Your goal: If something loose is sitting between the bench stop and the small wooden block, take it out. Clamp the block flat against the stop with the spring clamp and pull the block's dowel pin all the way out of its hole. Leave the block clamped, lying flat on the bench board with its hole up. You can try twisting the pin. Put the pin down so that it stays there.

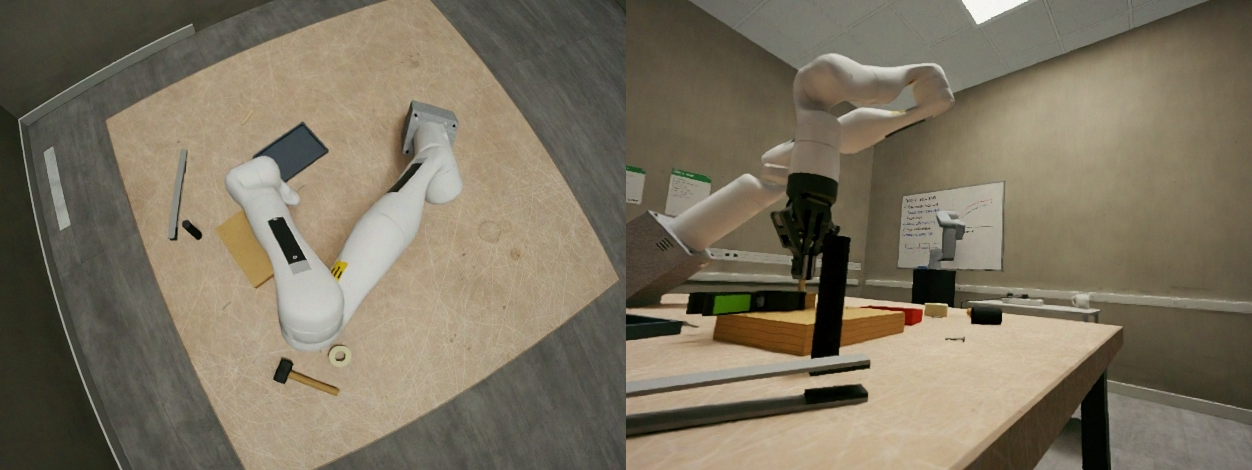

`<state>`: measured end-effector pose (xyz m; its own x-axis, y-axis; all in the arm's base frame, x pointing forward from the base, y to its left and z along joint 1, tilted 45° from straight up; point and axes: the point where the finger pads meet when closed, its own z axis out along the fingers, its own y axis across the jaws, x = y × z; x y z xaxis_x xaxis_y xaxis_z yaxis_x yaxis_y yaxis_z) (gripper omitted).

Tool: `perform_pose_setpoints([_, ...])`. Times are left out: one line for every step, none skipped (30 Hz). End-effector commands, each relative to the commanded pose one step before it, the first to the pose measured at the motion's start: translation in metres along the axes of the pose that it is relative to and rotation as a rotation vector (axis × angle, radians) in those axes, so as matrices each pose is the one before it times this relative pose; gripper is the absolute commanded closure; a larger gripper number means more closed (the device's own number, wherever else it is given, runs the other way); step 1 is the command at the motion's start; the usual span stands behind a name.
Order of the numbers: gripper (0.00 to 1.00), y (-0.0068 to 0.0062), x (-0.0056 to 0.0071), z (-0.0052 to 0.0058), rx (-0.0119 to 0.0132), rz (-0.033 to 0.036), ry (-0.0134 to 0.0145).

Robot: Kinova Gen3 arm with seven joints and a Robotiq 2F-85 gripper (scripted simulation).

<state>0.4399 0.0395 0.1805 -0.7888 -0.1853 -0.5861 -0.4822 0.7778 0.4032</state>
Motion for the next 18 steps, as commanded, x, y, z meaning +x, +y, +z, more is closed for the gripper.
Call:
perform_pose_setpoints([0.9,-0.0004,-0.00034,-0.00067,0.00117,-0.00516,-0.00149])
perform_pose_setpoints([0.9,0.0,0.0,0.0,0.0,-0.00484,0.0])
perform_pose_setpoints([0.9,0.0,0.0,0.0,0.0,-0.00483,0.0])
perform_pose_setpoints([0.9,0.0,0.0,0.0,0.0,-0.00482,0.0])
perform_pose_setpoints([0.9,0.0,0.0,0.0,0.0,-0.00481,0.0])
perform_pose_setpoints([0.9,0.0,0.0,0.0,0.0,-0.0048,0.0])
perform_pose_setpoints([0.9,0.0,0.0,0.0,0.0,-0.00478,0.0])
perform_pose_setpoints([0.9,0.0,0.0,0.0,0.0,-0.00477,0.0])
perform_pose_setpoints([0.9,0.0,0.0,0.0,0.0,-0.00476,0.0])
perform_pose_setpoints([0.9,0.0,0.0,0.0,0.0,-0.00475,0.0])
perform_pose_setpoints([0.9,0.0,0.0,0.0,0.0,-0.00474,0.0])
perform_pose_setpoints([0.9,0.0,0.0,0.0,0.0,-0.00473,0.0])
perform_pose_setpoints([0.9,0.0,0.0,0.0,0.0,-0.00472,0.0])
perform_pose_setpoints([0.9,0.0,0.0,0.0,0.0,-0.0047,0.0])
perform_pose_setpoints([0.9,0.0,0.0,0.0,0.0,-0.00469,0.0])
perform_pose_setpoints([0.9,0.0,0.0,0.0,0.0,0.0,0.0])
perform_pose_setpoints([0.9,0.0,0.0,0.0,0.0,0.0,0.0])
perform_pose_setpoints([0.9,0.0,0.0,0.0,0.0,-0.00468,0.0])
